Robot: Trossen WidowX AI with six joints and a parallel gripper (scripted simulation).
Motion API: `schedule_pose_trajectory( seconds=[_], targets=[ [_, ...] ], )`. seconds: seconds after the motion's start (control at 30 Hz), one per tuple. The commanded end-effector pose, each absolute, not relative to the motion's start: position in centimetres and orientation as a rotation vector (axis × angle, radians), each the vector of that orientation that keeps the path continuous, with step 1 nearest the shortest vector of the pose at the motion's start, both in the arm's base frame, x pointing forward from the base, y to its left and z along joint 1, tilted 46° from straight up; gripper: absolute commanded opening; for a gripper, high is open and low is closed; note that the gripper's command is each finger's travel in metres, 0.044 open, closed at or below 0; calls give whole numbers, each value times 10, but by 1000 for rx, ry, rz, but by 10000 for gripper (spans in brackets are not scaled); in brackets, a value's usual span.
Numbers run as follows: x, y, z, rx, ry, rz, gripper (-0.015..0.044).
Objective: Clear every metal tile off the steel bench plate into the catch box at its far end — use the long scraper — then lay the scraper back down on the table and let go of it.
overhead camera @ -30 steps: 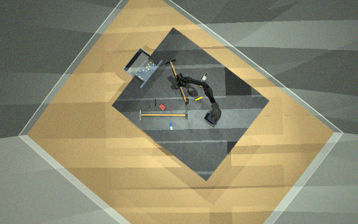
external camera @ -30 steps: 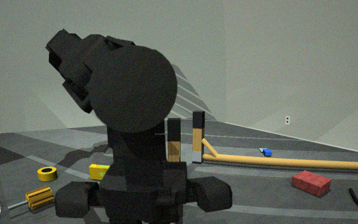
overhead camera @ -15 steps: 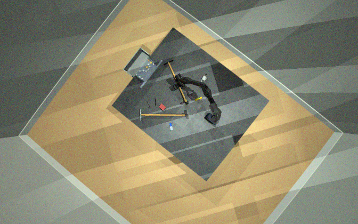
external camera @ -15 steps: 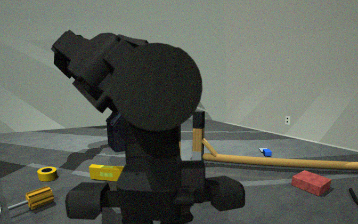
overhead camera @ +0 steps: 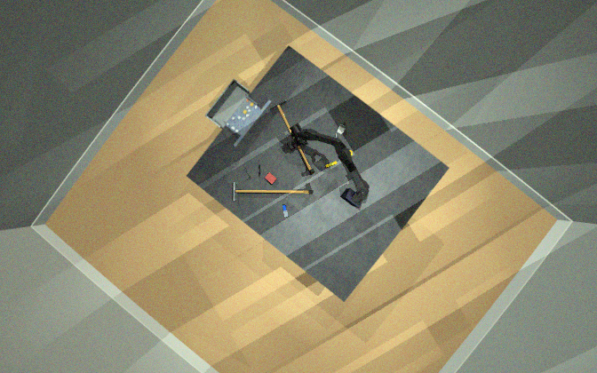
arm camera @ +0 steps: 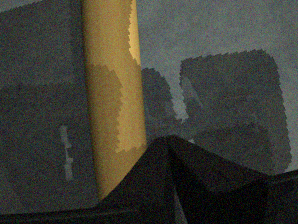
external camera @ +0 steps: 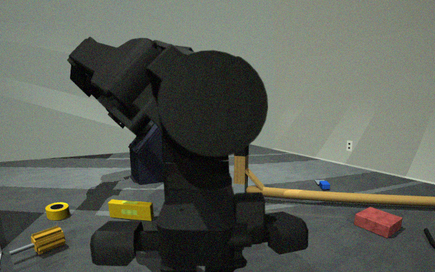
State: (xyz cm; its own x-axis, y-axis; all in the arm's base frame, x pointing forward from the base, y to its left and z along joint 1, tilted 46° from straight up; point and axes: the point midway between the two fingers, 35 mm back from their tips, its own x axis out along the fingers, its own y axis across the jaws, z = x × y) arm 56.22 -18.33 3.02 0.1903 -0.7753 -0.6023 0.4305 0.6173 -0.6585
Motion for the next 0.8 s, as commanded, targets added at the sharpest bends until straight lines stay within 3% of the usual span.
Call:
schedule_pose_trajectory(
  seconds=[0.0, 0.77],
  targets=[
    [565, -173, 41, -377, 1060, -878, 0],
    [530, -107, 108, -425, 1131, -823, 0]
  ],
)
